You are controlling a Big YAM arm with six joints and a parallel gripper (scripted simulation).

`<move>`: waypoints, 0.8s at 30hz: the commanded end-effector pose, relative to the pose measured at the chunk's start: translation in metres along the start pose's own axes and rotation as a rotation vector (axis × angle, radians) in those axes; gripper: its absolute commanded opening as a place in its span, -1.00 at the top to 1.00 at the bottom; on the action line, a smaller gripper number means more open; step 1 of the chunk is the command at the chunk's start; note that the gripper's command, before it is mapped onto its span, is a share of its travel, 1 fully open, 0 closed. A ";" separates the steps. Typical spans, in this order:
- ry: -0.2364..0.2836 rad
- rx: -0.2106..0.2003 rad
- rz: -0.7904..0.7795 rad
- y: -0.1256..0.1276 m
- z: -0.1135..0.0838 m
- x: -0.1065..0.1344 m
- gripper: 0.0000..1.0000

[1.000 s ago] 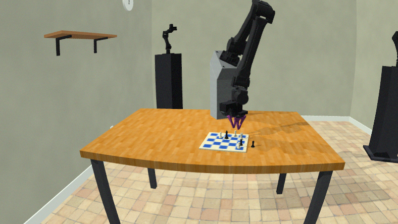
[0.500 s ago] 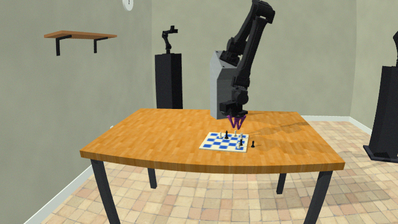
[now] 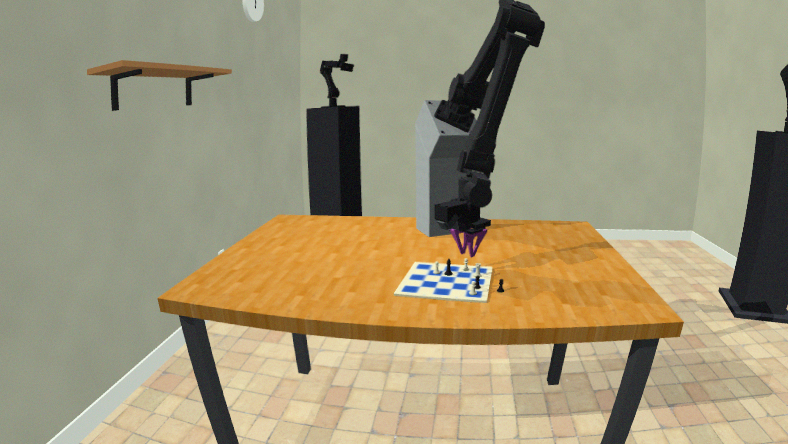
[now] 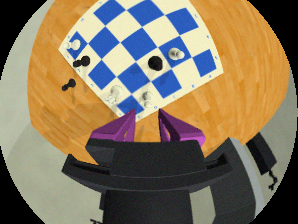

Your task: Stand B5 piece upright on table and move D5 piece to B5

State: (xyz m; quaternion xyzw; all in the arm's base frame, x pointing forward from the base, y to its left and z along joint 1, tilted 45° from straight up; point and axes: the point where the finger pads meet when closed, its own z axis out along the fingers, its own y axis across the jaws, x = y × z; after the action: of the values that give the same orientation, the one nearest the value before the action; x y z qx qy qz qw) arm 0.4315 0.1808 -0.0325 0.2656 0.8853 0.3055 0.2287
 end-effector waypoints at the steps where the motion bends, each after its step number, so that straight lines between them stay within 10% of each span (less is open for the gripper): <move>1: -0.008 -0.005 0.013 -0.002 -0.004 0.001 0.35; 24: -0.001 0.011 0.019 -0.011 -0.004 0.004 0.35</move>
State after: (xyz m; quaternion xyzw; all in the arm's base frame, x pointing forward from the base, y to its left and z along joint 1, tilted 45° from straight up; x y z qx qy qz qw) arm 0.4320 0.1809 -0.0320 0.2652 0.8849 0.3063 0.2298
